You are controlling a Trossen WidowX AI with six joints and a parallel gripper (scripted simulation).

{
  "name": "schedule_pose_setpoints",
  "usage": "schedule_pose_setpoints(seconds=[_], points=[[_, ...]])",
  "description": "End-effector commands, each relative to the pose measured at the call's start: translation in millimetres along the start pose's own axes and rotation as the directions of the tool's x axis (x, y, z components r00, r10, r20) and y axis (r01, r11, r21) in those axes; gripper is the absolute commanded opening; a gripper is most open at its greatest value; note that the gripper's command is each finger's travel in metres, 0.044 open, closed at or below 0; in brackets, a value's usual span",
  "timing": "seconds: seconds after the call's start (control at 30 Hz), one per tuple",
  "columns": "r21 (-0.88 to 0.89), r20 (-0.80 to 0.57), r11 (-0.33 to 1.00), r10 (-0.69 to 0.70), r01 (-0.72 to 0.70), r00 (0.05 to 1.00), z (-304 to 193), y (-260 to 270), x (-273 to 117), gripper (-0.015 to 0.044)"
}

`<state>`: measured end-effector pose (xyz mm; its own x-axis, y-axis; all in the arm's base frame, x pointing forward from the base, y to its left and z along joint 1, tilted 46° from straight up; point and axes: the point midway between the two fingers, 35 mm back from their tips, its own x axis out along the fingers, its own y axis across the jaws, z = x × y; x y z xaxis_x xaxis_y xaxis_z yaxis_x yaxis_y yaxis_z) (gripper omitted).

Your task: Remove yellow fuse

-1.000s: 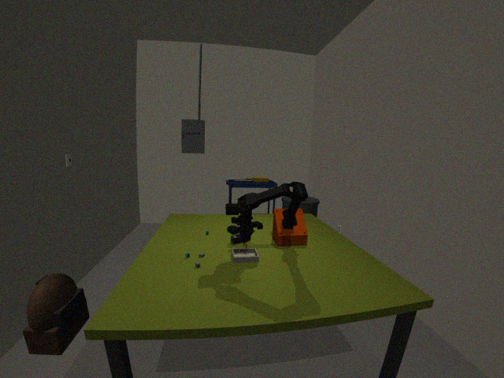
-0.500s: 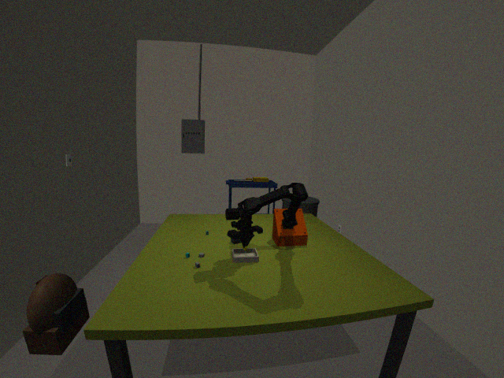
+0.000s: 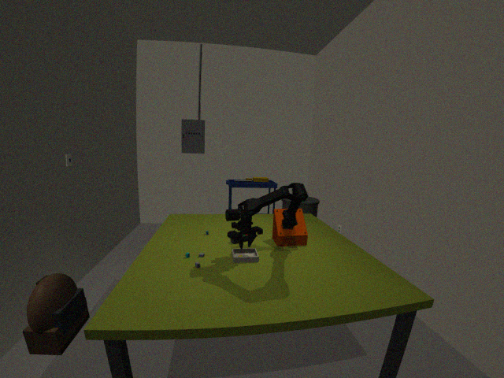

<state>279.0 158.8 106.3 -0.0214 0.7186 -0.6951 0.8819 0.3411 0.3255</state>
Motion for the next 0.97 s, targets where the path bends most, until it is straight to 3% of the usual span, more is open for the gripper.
schedule_pose_setpoints(seconds=[0.0,0.2,0.93], points=[[-0.001,0.000,1.000,-0.001,0.001,1.000,0,0,0,0.0315],[0.010,0.003,1.000,-0.007,0.007,1.000,1,-1,-37,0.0330],[0.017,0.006,1.000,-0.008,0.007,1.000,2,-1,-36,0.0330]])
